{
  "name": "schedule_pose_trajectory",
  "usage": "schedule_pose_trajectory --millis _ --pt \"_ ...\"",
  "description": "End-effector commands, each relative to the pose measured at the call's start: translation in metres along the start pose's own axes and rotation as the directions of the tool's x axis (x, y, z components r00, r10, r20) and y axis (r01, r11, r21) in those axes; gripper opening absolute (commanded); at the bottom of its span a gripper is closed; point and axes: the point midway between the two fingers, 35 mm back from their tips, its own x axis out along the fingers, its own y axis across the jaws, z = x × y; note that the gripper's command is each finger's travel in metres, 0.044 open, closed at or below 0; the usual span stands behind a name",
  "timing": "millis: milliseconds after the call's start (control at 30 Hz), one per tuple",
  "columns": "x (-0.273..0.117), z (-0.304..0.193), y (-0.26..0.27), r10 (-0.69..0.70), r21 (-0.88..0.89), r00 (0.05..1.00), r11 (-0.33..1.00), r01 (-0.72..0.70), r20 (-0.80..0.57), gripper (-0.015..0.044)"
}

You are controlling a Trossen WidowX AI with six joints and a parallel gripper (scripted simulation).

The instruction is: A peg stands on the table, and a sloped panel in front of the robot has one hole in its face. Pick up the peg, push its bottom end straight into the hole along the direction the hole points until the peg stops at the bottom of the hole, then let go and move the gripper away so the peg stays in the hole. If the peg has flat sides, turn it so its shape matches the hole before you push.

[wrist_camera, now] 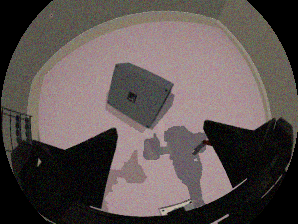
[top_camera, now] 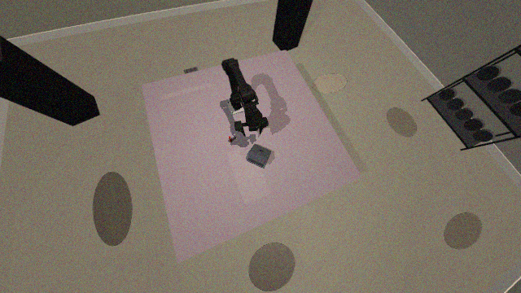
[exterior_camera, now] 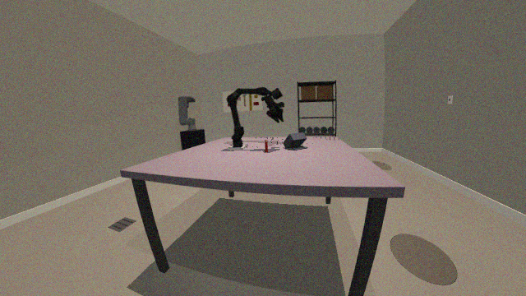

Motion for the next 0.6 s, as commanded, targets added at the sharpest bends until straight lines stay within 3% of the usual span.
schedule_pose_trajectory --millis 0,567 --pt "0.009 -0.004 -0.014 -0.020 0.032 0.999 0.999 0.022 -0.048 0.0440" --pt "0.036 -0.027 -0.077 -0.076 0.186 0.966 0.975 0.124 -0.247 0.0440"
